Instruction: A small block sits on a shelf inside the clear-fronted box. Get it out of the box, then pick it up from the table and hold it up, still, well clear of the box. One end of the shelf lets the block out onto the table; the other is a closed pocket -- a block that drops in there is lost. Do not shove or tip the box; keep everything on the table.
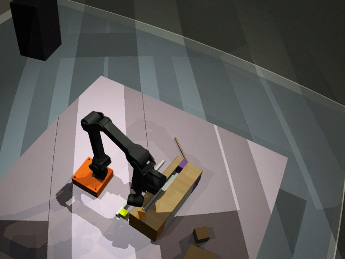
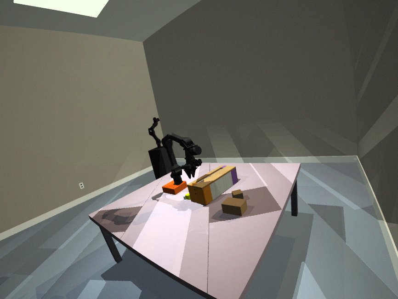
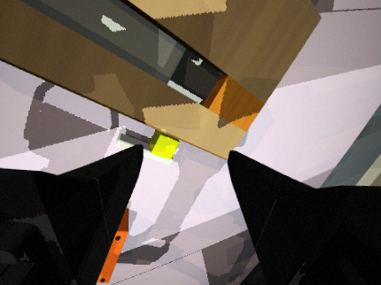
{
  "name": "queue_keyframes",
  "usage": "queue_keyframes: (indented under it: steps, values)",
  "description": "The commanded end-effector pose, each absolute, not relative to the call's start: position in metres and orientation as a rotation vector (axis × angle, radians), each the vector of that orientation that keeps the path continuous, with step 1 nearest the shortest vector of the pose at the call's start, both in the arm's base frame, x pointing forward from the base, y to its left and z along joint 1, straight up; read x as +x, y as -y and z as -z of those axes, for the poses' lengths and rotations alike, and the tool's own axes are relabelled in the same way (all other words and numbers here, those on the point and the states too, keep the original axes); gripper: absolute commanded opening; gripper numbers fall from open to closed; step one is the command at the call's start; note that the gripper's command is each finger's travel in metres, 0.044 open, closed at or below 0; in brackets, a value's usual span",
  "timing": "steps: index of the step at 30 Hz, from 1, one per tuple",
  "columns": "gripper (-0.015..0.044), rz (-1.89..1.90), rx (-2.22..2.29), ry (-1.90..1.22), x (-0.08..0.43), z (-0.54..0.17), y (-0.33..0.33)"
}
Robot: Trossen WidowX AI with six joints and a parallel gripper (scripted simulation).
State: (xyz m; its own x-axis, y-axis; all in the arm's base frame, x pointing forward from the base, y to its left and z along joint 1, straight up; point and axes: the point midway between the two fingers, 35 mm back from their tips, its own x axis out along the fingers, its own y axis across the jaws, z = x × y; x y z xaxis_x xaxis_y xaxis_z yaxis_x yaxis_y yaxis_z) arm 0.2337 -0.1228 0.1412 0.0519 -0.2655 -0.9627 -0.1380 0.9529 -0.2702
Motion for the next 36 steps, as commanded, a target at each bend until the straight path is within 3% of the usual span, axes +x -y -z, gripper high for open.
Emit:
queue_keyframes:
  steps: [1,20,36]
  values:
    - [0.0285,0.662,0.438,-1.297,0.219,-0.141,0.13]
    - [0.0285,1.389,1.702,-0.592,0.197,-0.144,0.141]
    - [0.0285,1.721,2.629,0.274,0.183,-0.147,0.148]
